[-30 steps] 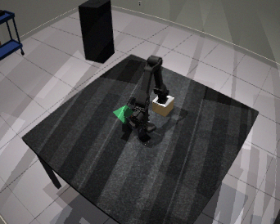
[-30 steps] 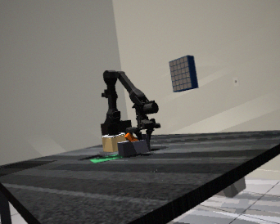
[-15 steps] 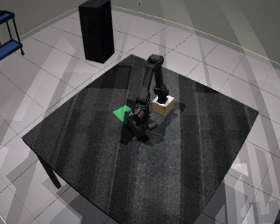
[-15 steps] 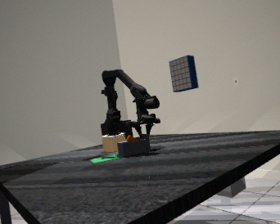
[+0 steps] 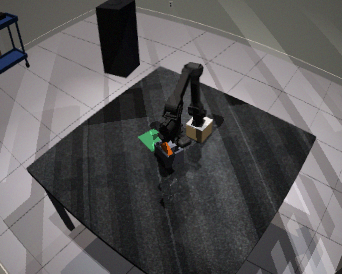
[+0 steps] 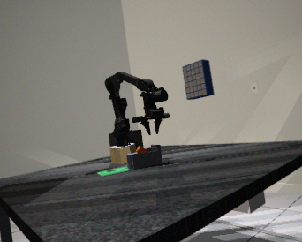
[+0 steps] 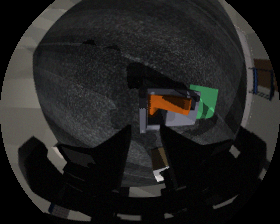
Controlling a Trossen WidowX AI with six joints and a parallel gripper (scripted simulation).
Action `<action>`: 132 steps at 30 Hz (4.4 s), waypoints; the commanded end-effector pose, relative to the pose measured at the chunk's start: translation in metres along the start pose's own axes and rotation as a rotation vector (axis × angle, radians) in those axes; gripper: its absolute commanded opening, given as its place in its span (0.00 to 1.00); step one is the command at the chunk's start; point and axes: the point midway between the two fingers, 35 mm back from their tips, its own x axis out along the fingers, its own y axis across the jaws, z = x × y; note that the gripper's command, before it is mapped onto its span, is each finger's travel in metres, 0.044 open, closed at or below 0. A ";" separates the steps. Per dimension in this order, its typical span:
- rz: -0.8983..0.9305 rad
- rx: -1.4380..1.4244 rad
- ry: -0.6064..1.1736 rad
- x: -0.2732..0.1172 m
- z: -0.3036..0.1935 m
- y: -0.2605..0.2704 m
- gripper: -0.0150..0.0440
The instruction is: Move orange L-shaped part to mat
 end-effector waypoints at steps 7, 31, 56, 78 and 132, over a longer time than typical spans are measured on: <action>0.000 0.000 0.001 0.001 0.000 0.000 0.56; -0.004 -0.582 -0.001 -0.001 0.007 -0.028 0.73; -0.015 -1.575 0.003 -0.004 0.012 -0.077 0.73; -0.015 -1.575 0.003 0.039 0.013 -0.077 0.73; -0.021 -1.572 0.003 0.065 0.014 -0.078 0.25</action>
